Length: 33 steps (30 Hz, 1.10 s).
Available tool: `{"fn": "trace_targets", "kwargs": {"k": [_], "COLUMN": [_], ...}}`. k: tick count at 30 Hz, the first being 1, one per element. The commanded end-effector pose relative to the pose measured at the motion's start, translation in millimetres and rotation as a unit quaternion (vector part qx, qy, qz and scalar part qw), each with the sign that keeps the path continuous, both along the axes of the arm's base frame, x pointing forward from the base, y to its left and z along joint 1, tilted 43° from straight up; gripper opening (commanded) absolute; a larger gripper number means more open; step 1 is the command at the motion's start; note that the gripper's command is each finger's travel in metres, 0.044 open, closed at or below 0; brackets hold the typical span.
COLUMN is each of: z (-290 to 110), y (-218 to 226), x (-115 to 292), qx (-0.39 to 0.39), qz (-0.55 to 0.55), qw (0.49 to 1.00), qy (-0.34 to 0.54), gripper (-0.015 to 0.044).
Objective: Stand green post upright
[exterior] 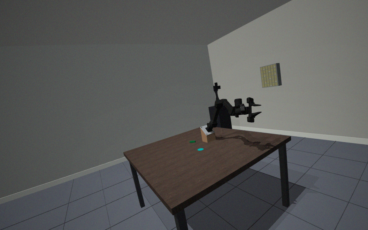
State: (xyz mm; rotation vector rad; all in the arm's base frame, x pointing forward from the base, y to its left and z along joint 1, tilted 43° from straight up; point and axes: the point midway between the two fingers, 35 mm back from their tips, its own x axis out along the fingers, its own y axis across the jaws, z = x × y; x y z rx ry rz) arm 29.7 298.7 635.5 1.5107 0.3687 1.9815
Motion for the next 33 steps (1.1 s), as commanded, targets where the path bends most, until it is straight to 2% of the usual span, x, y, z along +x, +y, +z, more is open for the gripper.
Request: {"fn": "trace_targets", "kwargs": {"k": [1,9,17,25,33], "z": [-24.3,-80.2,-144.5,-214.7,-288.2], "y": [26.7,64.3,75.7,60.1,20.2], "x": [32.6,110.1,193.9,275.1,345.6], "qx": [-0.050,-0.153,-0.257,-0.360,-0.457], "qz": [-0.060,-0.172,-0.268,-0.344,-0.396], "qw": [0.997,0.973,0.928,0.867,0.796], "qy": [-0.007,-0.011,-0.007,0.007,0.032], "gripper": [0.0233,0.0233,0.0233,0.0233,0.0233]}}
